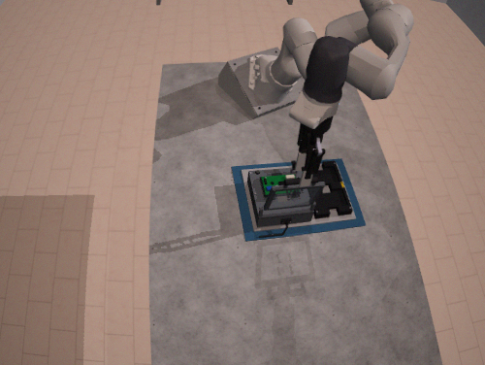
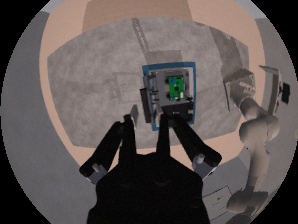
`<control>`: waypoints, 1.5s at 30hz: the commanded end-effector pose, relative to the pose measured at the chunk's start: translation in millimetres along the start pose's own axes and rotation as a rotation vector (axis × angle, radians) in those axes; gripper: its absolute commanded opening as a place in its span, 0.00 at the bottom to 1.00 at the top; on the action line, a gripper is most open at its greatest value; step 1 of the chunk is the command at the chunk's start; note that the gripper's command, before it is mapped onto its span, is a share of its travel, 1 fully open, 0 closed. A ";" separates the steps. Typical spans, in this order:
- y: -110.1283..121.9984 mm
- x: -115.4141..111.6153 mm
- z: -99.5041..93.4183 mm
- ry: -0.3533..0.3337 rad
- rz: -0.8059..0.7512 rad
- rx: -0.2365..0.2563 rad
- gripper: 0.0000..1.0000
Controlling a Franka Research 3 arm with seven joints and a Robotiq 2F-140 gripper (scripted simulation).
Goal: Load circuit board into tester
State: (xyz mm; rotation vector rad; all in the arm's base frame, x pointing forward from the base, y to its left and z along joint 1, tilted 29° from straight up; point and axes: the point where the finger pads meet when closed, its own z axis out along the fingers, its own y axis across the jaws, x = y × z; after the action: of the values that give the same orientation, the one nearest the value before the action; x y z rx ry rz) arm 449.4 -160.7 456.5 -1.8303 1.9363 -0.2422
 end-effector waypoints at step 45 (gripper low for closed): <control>-3.3 -0.4 24.0 0.003 -0.001 0.007 0.30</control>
State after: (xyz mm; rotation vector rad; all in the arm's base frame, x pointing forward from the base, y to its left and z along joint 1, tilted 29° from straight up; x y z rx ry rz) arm 462.0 -157.1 437.1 -1.8249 1.9398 -0.2494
